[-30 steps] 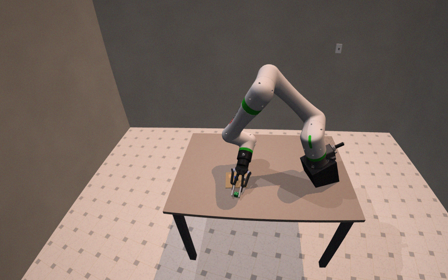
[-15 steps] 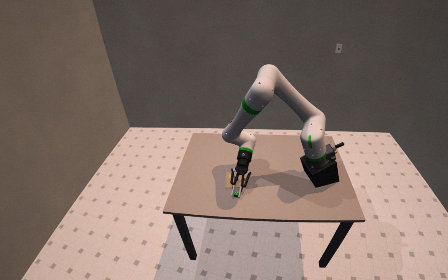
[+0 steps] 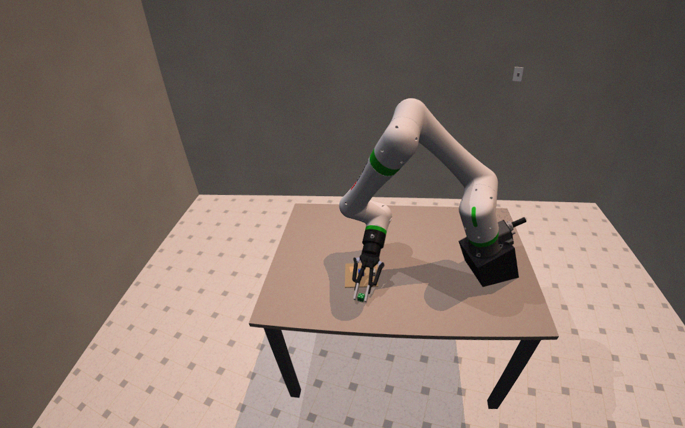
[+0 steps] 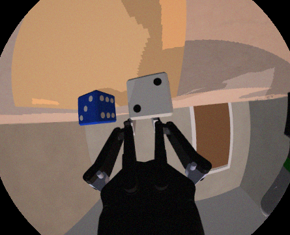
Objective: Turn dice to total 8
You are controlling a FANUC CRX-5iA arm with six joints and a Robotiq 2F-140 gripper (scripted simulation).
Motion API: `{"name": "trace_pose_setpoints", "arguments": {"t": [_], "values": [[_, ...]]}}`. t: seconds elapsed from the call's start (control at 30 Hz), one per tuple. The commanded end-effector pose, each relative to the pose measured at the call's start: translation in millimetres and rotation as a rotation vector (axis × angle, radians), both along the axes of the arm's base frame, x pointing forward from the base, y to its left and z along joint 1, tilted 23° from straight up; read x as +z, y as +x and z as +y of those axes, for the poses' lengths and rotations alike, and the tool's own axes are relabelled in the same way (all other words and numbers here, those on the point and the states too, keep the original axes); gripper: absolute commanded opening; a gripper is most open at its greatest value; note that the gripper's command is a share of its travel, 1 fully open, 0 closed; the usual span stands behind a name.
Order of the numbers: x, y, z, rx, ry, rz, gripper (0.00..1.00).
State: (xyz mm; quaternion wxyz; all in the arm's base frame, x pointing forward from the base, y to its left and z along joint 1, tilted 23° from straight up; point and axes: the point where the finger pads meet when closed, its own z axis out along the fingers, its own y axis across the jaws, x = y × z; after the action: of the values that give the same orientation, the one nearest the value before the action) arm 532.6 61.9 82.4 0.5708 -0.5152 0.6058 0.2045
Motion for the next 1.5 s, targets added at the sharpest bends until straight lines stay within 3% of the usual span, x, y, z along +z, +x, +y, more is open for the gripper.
{"name": "trace_pose_setpoints", "arguments": {"t": [0.0,0.6,0.97,1.47], "values": [[0,0,-1,0.0,0.0,0.0,0.25],[12,-22,-39,0.0,0.0,0.0,0.25],[15,-25,-42,0.0,0.0,0.0,0.25],[60,-44,-44,0.0,0.0,0.0,0.25]]}}
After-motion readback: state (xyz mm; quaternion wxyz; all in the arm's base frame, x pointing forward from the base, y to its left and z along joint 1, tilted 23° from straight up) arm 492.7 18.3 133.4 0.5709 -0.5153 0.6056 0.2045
